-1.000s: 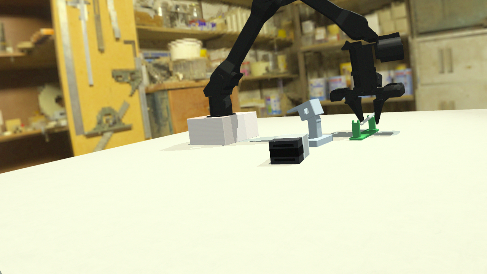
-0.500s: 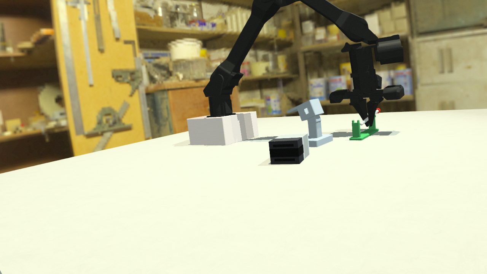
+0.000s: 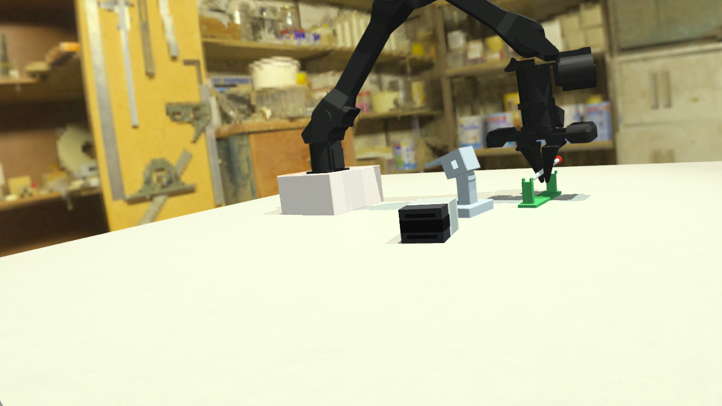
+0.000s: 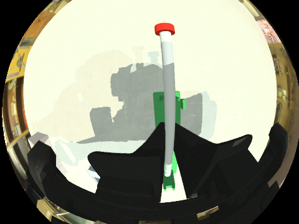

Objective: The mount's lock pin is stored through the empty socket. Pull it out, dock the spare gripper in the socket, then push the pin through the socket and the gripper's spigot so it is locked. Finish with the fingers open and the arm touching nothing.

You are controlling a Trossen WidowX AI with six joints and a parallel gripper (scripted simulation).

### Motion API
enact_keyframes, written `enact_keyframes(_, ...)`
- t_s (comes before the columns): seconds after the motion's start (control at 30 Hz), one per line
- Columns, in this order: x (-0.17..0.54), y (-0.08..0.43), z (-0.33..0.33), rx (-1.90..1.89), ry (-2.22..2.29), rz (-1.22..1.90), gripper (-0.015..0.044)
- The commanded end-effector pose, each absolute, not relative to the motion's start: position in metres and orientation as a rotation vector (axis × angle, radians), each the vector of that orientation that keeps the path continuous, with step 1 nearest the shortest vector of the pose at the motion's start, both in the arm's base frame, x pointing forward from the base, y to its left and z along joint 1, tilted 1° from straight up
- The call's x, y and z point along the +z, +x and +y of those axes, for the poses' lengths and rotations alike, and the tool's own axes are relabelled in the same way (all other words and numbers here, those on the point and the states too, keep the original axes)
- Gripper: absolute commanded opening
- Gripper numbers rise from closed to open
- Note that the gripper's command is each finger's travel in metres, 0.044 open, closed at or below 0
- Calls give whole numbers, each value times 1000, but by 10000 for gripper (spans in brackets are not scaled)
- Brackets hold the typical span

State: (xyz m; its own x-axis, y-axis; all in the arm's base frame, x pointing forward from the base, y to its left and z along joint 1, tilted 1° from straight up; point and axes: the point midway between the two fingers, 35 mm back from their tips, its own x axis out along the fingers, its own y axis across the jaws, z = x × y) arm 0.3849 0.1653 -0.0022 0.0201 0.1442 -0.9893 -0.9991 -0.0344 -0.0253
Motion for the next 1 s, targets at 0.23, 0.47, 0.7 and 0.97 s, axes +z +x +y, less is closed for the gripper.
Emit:
enact_keyframes(0.23, 18, 383, 164, 1286, -1138, 1073, 0)
enact_keyframes(0.47, 13, 382, 164, 1288, -1137, 1077, 0)
enact_keyframes(0.7, 17, 385, 150, 1288, -1139, 1076, 0)
enact_keyframes(0.97, 23, 388, 126, 1289, -1144, 1075, 0)
